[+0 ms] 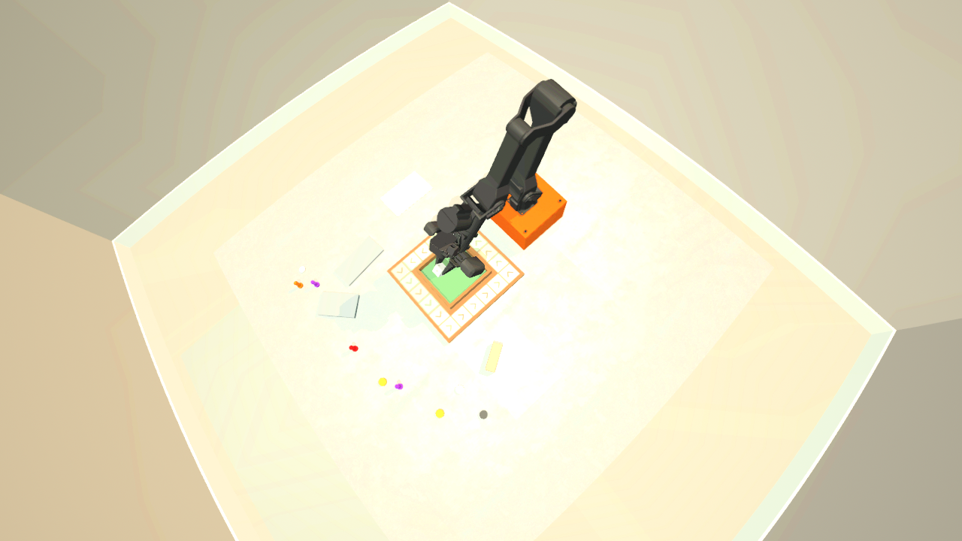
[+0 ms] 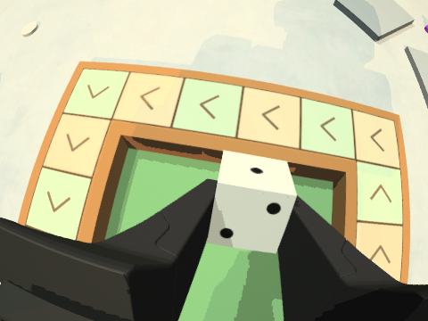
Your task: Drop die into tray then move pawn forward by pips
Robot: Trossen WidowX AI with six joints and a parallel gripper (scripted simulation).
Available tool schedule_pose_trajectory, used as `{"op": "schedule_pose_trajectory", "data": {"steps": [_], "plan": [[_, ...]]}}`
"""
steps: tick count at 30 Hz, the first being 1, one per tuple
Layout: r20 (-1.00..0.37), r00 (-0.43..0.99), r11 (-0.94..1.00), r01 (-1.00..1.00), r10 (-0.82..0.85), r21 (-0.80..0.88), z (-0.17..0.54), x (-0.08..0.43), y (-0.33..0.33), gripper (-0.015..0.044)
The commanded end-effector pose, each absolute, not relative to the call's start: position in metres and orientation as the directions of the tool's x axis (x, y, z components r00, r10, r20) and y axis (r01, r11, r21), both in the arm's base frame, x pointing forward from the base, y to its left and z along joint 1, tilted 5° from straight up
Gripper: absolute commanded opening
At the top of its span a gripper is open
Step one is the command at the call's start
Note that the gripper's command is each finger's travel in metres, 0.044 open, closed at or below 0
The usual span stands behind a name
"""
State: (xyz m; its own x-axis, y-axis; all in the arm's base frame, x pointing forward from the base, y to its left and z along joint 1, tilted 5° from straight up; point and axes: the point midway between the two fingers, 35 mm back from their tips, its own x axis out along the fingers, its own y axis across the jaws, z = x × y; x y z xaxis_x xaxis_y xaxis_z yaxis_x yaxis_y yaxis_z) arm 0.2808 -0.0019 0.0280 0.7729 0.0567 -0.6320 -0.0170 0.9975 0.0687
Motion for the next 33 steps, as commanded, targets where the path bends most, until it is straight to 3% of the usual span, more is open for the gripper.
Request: {"op": "schedule_pose_trajectory", "data": {"steps": [1,10,24,33], "plan": [[-0.612,0.789,0.997,-0.018,0.059,0.073,0.04,0.278,-0.002,0.0],[-0.613,0.788,0.997,-0.018,0.059,0.073,0.069,0.247,-0.001,0.0],[-0.615,0.786,0.997,-0.014,0.056,0.073,0.068,0.248,-0.001,0.0],[-0.615,0.786,0.997,-0.014,0.056,0.073,0.07,0.248,-0.001,0.0236]]}}
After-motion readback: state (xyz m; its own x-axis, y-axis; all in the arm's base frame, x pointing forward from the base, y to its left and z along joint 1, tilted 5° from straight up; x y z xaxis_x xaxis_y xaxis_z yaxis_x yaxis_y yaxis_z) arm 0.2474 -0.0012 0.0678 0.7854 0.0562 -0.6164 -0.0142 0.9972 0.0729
